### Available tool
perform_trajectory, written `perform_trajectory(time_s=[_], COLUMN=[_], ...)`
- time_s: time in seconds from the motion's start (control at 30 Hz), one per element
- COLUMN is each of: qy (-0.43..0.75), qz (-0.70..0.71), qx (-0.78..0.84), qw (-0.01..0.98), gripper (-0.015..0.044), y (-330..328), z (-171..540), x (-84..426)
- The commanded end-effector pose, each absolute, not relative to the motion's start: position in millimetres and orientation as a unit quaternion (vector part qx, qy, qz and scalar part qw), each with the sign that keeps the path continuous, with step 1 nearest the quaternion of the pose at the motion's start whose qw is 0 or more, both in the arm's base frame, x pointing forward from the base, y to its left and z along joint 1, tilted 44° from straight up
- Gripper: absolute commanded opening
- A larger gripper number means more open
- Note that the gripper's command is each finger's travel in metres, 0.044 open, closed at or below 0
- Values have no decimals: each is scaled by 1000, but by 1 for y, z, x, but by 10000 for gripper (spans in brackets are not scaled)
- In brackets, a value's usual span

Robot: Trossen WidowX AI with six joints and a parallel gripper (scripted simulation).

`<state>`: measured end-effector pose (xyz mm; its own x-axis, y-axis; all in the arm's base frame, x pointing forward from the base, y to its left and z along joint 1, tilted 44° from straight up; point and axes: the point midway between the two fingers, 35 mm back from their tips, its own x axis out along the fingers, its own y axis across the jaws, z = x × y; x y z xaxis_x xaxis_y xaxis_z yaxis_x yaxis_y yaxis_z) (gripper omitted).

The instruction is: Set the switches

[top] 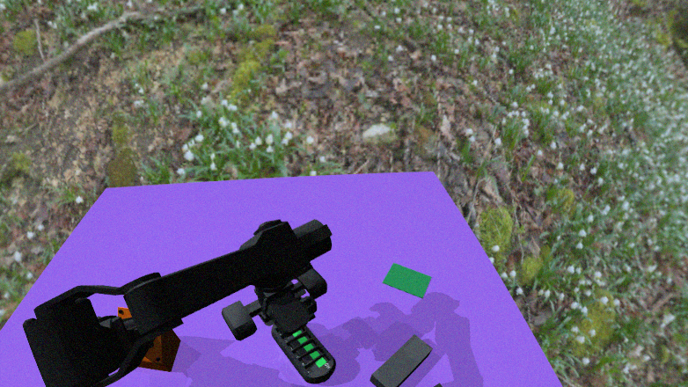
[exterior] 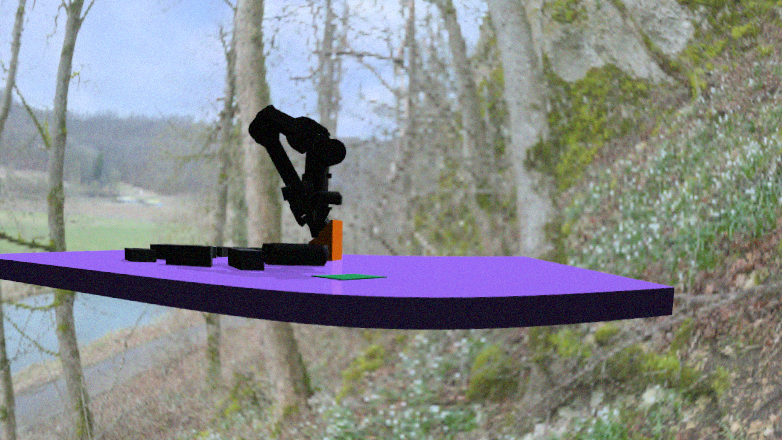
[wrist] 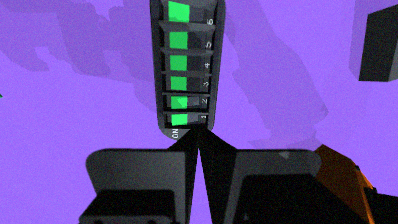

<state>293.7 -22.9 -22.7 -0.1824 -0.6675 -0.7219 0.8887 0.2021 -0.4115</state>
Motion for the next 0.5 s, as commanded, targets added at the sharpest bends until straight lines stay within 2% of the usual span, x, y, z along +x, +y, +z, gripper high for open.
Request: perform_trajectory(time_s=[0.0, 0.47], qy=[451, 450], qz=[-618, -618], qx=[129, 129], qw=[631, 631], gripper=[0, 0], y=[-10, -22], z=[-8, -5], x=[300, 326])
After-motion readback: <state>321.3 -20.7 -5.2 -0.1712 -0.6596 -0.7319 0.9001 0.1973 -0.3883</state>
